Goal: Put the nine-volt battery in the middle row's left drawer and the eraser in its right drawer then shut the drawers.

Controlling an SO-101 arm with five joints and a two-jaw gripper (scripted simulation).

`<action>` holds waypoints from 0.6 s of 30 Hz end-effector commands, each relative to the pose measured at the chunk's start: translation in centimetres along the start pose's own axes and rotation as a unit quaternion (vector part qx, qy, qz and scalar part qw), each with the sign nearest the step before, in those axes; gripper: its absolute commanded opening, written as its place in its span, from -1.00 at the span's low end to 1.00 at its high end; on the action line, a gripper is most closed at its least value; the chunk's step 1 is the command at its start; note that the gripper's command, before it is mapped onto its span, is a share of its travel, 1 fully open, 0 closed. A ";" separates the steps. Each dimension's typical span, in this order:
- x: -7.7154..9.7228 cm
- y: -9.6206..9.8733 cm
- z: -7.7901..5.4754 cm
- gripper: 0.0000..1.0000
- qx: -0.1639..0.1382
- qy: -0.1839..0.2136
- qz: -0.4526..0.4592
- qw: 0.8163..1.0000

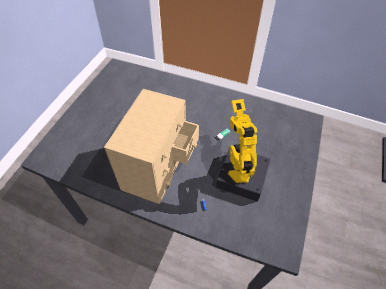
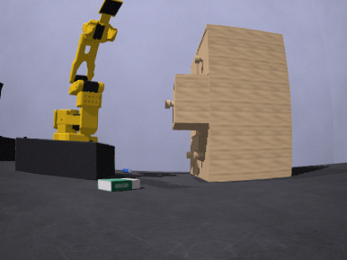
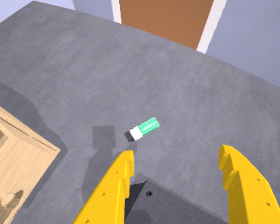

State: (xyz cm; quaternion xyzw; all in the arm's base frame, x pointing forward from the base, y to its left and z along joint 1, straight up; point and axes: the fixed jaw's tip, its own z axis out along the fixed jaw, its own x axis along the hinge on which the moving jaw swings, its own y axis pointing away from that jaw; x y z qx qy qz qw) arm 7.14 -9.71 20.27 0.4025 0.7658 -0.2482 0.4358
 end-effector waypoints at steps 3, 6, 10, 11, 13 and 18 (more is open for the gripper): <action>0.0 -0.2 0.0 -0.45 0.008 0.003 0.005 1.000; 0.0 -0.2 0.0 -0.45 0.008 0.003 0.005 1.000; -0.2 -0.2 0.4 -0.45 0.008 0.015 0.017 1.000; -0.4 -0.3 0.7 -0.45 0.008 0.027 0.030 0.999; -0.7 -0.3 1.5 -0.45 0.009 0.051 0.054 0.997; -1.3 -0.4 3.8 -0.45 0.016 0.109 0.114 0.987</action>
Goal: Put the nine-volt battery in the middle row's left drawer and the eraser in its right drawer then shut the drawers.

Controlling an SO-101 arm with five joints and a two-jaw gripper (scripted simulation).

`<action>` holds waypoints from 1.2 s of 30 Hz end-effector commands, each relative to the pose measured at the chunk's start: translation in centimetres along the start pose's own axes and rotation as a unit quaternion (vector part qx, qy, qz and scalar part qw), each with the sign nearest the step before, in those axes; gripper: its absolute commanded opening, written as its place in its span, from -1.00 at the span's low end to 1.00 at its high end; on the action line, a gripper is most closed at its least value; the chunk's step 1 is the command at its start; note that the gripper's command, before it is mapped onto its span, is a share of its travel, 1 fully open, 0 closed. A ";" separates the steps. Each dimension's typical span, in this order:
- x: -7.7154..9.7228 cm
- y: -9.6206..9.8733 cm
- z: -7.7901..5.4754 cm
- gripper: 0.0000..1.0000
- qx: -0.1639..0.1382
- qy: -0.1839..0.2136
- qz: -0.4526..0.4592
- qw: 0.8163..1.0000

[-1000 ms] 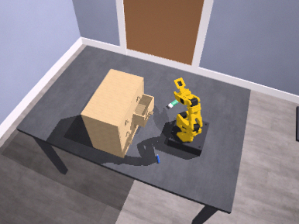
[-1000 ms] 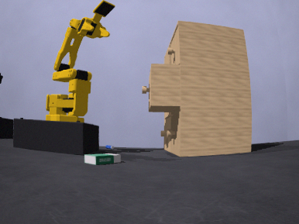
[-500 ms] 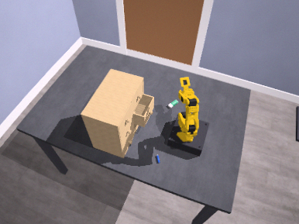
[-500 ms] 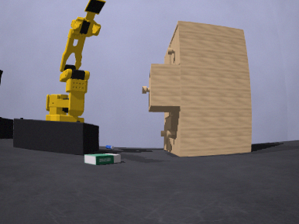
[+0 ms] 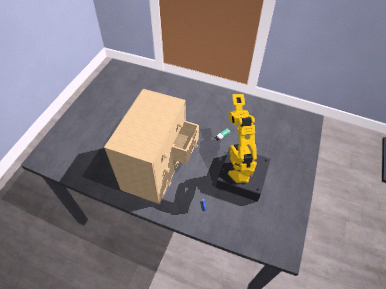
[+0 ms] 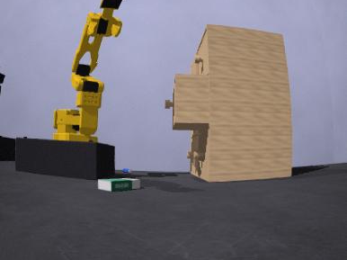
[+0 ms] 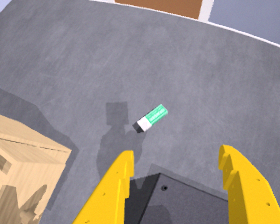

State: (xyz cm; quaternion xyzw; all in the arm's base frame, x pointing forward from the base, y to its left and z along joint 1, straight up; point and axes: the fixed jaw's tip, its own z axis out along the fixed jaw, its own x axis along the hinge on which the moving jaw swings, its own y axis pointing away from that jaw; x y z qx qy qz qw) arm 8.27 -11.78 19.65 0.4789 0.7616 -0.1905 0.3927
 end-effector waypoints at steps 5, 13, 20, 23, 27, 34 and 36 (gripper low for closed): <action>-1.4 0.0 3.8 -0.45 0.022 0.094 0.100 0.990; -1.3 -0.1 7.3 -0.45 0.049 0.160 0.170 0.971; -0.1 -0.3 11.6 -0.45 0.091 0.232 0.247 0.936; 0.8 -0.5 13.5 -0.45 0.113 0.260 0.278 0.918; 1.6 -0.6 14.7 -0.45 0.128 0.278 0.298 0.904; 5.2 -1.1 18.7 -0.45 0.189 0.335 0.363 0.849; 6.4 -1.2 19.7 -0.45 0.208 0.349 0.379 0.831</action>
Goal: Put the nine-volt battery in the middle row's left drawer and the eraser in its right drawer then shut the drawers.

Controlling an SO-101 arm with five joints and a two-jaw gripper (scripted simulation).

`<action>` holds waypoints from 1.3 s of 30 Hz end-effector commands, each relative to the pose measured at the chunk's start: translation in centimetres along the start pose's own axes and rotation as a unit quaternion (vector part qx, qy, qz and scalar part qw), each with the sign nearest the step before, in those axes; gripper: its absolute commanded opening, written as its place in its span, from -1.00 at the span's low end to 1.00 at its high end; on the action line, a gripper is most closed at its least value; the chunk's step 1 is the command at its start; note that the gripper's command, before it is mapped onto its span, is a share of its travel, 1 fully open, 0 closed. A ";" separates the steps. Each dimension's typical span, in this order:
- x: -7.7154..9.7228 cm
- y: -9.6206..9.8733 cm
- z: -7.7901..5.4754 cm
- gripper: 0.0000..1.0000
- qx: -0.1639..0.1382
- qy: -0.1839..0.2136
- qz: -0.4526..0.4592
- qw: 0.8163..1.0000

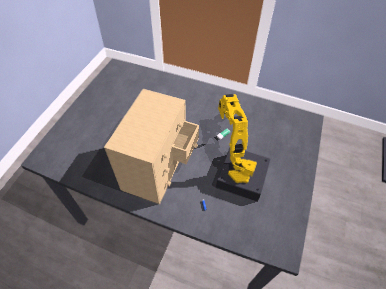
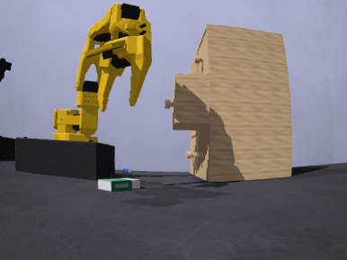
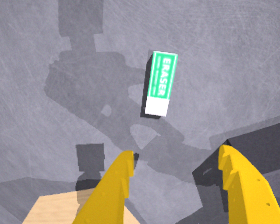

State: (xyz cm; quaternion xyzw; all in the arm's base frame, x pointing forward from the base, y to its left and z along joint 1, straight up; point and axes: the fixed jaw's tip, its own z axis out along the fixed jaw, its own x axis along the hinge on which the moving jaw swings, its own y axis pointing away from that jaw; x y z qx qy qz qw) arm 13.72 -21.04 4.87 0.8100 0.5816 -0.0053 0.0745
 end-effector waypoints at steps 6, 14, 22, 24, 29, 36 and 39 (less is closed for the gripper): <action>-0.1 -0.4 4.8 -0.45 0.060 0.043 0.073 0.995; -0.1 -0.4 4.8 -0.45 0.060 0.043 0.073 0.995; -0.1 -0.4 4.8 -0.45 0.060 0.043 0.073 0.995; 0.0 -0.4 4.9 -0.45 0.060 0.043 0.073 0.995; 0.0 -0.4 5.5 -0.45 0.060 0.043 0.073 0.995; 0.1 -0.5 6.2 -0.45 0.060 0.043 0.073 0.995; 0.1 -0.5 6.2 -0.45 0.060 0.043 0.073 0.995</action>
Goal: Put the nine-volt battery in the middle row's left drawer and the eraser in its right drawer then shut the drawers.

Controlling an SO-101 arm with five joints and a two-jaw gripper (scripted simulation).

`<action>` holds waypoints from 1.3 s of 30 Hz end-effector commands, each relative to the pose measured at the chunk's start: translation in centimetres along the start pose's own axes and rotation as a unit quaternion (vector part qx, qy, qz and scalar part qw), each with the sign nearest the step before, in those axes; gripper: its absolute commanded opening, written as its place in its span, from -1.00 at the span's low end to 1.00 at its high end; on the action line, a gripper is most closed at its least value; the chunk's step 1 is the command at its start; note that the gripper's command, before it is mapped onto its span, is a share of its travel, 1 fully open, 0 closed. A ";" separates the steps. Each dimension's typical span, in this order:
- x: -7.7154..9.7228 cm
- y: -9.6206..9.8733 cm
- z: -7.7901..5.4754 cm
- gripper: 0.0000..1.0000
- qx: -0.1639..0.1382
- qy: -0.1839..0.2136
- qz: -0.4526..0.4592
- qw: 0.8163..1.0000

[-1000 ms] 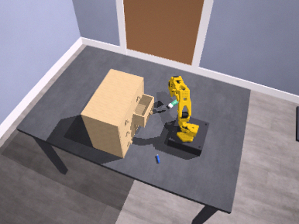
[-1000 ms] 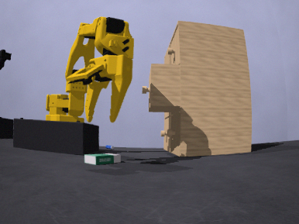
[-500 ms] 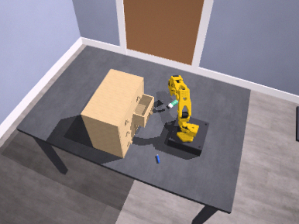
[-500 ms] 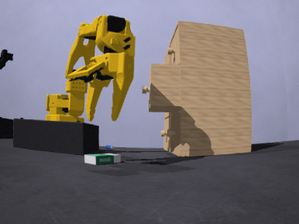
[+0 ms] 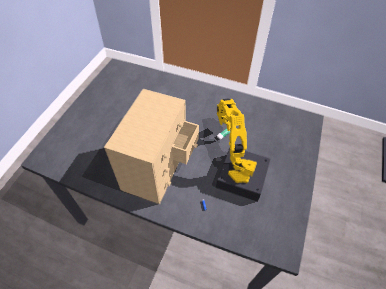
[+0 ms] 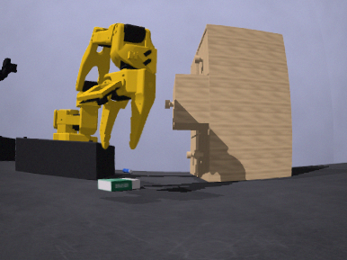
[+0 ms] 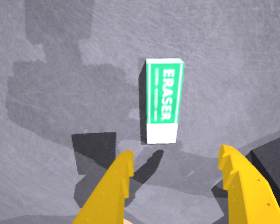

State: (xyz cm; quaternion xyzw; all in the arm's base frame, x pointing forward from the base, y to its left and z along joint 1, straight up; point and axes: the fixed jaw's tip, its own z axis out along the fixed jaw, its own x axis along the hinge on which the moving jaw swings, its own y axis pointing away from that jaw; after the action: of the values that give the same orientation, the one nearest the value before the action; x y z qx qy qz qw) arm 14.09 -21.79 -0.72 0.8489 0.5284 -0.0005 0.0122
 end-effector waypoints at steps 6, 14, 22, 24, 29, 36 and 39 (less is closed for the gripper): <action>0.0 -0.5 0.8 -0.45 0.009 0.006 0.008 1.000; 0.1 -0.7 1.0 -0.45 0.009 0.006 0.008 1.000; 0.1 -0.9 1.2 -0.45 0.009 0.006 0.008 1.000; 0.1 -0.9 1.2 -0.45 0.009 0.006 0.008 1.000; 0.1 -0.9 1.2 -0.45 0.009 0.006 0.008 1.000; 0.1 -0.8 1.5 -0.45 0.009 0.006 0.008 1.000; 0.0 -0.7 2.5 -0.45 0.009 0.006 0.008 1.000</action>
State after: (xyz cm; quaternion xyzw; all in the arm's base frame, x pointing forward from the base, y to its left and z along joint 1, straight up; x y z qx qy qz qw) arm 13.74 -21.60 -2.00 0.8509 0.5253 -0.0005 0.0102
